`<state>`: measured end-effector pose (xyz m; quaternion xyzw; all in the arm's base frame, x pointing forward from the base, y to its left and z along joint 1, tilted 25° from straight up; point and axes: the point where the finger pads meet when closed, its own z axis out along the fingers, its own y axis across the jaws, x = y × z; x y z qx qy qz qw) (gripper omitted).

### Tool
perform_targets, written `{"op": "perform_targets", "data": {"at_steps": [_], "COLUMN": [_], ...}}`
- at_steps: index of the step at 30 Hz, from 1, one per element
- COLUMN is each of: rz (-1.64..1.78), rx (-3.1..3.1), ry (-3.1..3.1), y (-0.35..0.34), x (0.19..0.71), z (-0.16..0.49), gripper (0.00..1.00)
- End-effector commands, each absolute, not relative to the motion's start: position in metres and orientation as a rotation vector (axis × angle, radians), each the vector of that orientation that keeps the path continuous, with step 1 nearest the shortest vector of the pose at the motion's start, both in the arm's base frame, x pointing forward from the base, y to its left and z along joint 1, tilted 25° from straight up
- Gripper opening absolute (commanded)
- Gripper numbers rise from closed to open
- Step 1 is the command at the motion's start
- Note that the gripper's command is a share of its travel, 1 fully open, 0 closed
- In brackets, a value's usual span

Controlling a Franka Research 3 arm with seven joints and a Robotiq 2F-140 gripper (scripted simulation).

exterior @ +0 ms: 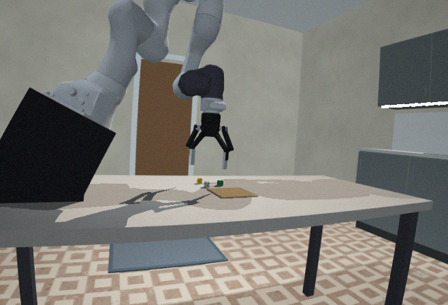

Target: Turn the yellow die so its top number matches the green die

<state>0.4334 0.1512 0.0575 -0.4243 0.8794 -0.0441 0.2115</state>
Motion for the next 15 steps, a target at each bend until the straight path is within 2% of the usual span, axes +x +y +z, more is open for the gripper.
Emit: {"op": "perform_targets", "data": {"at_steps": [1, 15], "rz": [-0.137, -0.137], "rx": [-1.220, -1.218], "ry": [2.416, 2.413], "y": [0.1503, 0.1512], "x": [0.4364, 0.4398], "z": [0.0579, 0.0561], "gripper": [1.00, 1.00]}}
